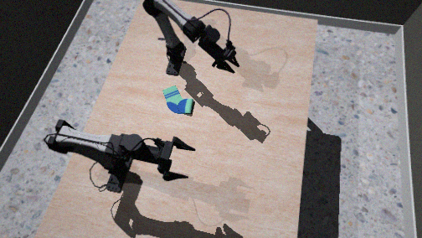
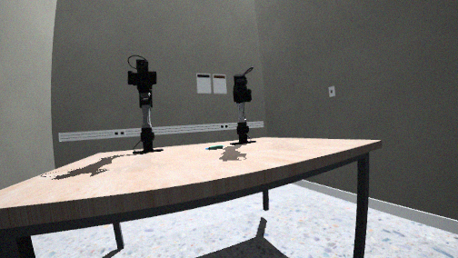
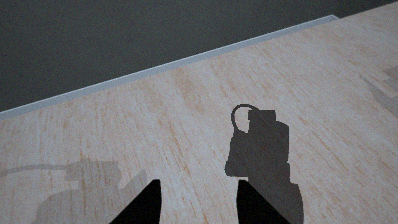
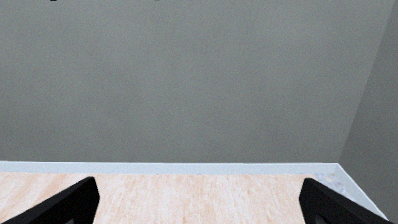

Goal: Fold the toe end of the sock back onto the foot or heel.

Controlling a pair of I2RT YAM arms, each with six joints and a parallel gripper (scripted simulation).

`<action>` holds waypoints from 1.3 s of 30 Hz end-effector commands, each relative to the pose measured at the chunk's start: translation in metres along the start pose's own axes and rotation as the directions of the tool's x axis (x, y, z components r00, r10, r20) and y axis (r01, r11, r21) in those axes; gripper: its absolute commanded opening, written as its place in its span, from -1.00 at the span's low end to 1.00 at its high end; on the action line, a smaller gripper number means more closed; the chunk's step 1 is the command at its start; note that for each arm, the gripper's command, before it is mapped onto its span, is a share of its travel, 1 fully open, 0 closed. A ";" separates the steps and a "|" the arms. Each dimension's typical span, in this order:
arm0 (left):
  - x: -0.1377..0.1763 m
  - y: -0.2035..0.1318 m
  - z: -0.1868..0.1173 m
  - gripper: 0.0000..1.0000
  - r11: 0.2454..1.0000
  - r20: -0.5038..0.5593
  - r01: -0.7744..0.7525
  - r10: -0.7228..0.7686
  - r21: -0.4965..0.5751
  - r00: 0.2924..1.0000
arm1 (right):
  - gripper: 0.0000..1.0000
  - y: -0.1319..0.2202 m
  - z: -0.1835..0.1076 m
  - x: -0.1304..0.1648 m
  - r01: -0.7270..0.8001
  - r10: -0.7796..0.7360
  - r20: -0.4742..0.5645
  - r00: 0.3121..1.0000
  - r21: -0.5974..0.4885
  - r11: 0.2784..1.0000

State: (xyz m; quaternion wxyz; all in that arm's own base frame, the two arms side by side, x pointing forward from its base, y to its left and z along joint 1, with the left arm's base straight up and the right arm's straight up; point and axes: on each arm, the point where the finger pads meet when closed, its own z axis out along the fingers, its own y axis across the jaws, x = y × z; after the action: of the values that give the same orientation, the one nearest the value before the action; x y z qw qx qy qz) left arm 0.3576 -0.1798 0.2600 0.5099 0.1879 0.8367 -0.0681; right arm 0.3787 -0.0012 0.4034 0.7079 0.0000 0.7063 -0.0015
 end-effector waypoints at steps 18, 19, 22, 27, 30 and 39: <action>-0.090 0.110 -0.062 -0.23 0.973 0.375 0.180 -0.116 -0.141 0.920 | 1.00 0.000 -0.006 -0.030 -0.006 0.005 0.066 0.998 0.005 1.000; -0.092 0.116 -0.066 -0.23 0.971 0.389 0.187 -0.116 -0.150 0.914 | 1.00 0.000 -0.007 -0.032 -0.006 0.006 0.072 0.997 0.004 1.000; -0.100 0.133 -0.080 -0.23 0.962 0.436 0.207 -0.112 -0.178 0.893 | 1.00 0.002 -0.012 -0.040 -0.007 0.007 0.094 0.996 -0.001 1.000; -0.102 0.158 -0.096 -0.23 0.947 0.487 0.233 -0.101 -0.219 0.867 | 1.00 0.004 -0.010 -0.038 -0.007 0.008 0.088 0.996 -0.008 1.000; -0.106 0.168 -0.106 -0.23 0.940 0.513 0.243 -0.091 -0.237 0.853 | 1.00 0.003 -0.013 -0.043 -0.008 0.008 0.106 0.994 -0.005 1.000; -0.110 0.186 -0.125 -0.23 0.923 0.545 0.261 -0.070 -0.281 0.836 | 1.00 0.004 -0.010 -0.039 -0.007 0.007 0.092 0.996 -0.008 1.000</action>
State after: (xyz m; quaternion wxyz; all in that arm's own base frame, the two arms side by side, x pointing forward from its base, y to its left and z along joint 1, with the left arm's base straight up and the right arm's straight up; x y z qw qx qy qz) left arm 0.3794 0.0049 0.4018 0.7076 -0.0073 0.7065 -0.0030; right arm 0.3760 0.0001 0.4128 0.7157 0.0001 0.6984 -0.0001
